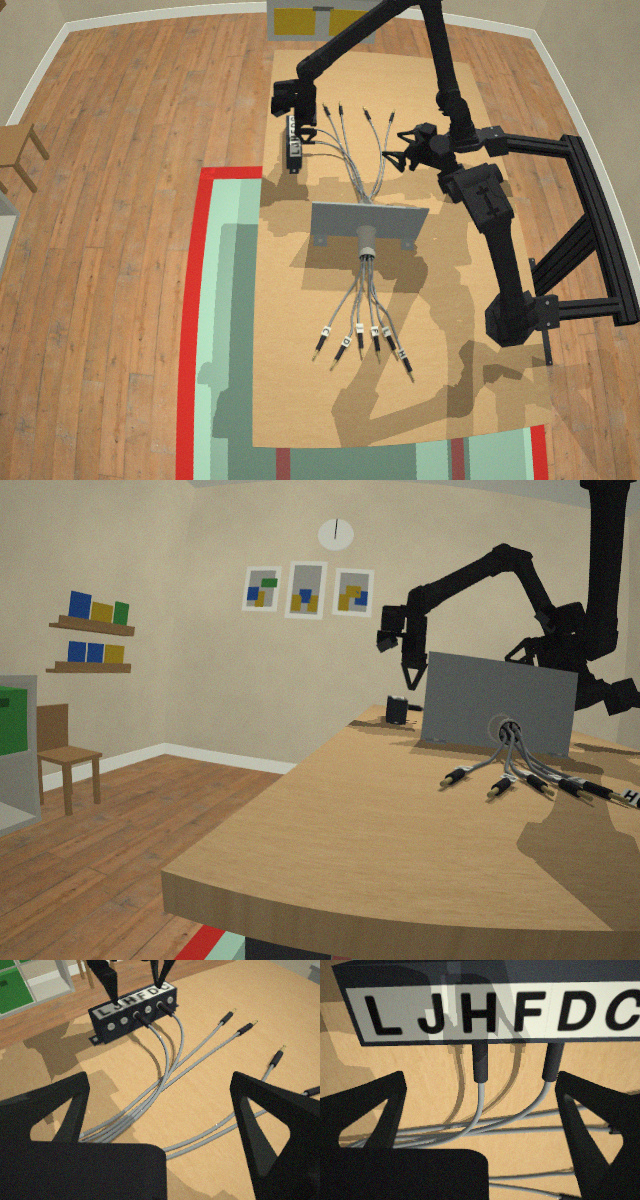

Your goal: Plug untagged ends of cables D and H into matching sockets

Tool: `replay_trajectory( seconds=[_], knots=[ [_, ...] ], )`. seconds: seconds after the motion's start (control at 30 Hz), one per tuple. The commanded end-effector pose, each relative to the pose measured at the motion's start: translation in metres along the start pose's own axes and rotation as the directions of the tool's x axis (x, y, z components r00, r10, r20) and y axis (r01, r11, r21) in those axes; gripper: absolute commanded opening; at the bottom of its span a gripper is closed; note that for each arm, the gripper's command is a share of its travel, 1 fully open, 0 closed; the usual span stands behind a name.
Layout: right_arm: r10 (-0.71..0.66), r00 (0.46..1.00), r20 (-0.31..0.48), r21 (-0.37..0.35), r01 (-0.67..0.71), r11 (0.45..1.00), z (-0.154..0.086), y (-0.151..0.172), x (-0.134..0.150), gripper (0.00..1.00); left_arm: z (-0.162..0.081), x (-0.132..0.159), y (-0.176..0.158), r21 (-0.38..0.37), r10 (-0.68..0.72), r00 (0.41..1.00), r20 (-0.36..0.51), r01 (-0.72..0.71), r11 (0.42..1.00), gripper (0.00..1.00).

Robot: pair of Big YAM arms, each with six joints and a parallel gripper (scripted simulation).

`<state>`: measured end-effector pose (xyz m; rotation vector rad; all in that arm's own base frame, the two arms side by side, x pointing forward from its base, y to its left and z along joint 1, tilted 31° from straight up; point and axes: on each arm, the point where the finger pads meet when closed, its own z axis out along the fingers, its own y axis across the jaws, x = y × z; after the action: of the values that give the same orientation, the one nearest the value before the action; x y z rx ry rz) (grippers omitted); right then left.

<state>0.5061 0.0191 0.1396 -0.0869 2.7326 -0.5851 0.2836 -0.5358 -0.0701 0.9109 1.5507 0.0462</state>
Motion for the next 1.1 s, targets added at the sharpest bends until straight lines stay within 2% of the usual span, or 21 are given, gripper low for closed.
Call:
replay_trajectory(
  seconds=[0.0,0.03,0.07,0.17,0.4,0.53,0.63,0.77,0.83,1.07],
  knots=[
    [0.025,0.997,0.067,-0.012,-0.024,1.0,-0.049,0.001,-0.022,1.0,0.005,-0.009,-0.003,-0.005,-0.016,1.0,0.016,0.016,1.0,1.0],
    [0.025,0.997,0.067,-0.013,-0.024,1.0,-0.053,0.001,-0.022,1.0,0.005,-0.009,-0.003,-0.005,-0.016,1.0,0.016,0.016,1.0,1.0],
    [0.006,1.0,0.02,-0.002,-0.006,1.0,-0.034,0.0,-0.008,1.0,0.005,-0.009,-0.003,-0.005,-0.016,1.0,0.016,0.016,1.0,1.0],
    [0.001,1.0,-0.023,0.001,-0.001,1.0,-0.009,-0.002,0.003,1.0,0.005,-0.009,-0.003,-0.005,-0.016,1.0,0.016,0.016,1.0,1.0],
    [-0.003,0.999,-0.033,0.002,0.003,1.0,-0.004,-0.003,0.006,1.0,0.005,-0.009,-0.003,-0.005,-0.016,1.0,0.016,0.016,1.0,1.0],
    [-0.02,0.998,0.067,0.0,0.02,1.0,-0.025,-0.002,0.003,1.0,0.005,-0.009,-0.003,-0.005,-0.016,1.0,0.016,0.016,1.0,1.0],
    [-0.024,0.977,0.212,0.004,0.024,1.0,-0.045,0.002,-0.002,1.0,0.005,-0.009,-0.003,-0.005,-0.016,1.0,0.016,0.016,1.0,1.0],
    [0.002,0.923,0.385,0.013,-0.008,1.0,-0.069,-0.003,-0.005,1.0,0.005,-0.009,-0.003,-0.005,-0.016,1.0,0.016,0.016,1.0,1.0],
    [0.002,0.923,0.385,0.013,-0.008,1.0,-0.069,-0.003,-0.005,1.0,0.005,-0.009,-0.003,-0.005,-0.016,1.0,0.016,0.016,1.0,1.0],
    [0.041,0.826,0.562,0.007,-0.054,0.999,-0.095,-0.008,-0.007,1.0,0.005,-0.009,-0.003,-0.005,-0.016,1.0,0.016,0.016,1.0,1.0]
  ],
)
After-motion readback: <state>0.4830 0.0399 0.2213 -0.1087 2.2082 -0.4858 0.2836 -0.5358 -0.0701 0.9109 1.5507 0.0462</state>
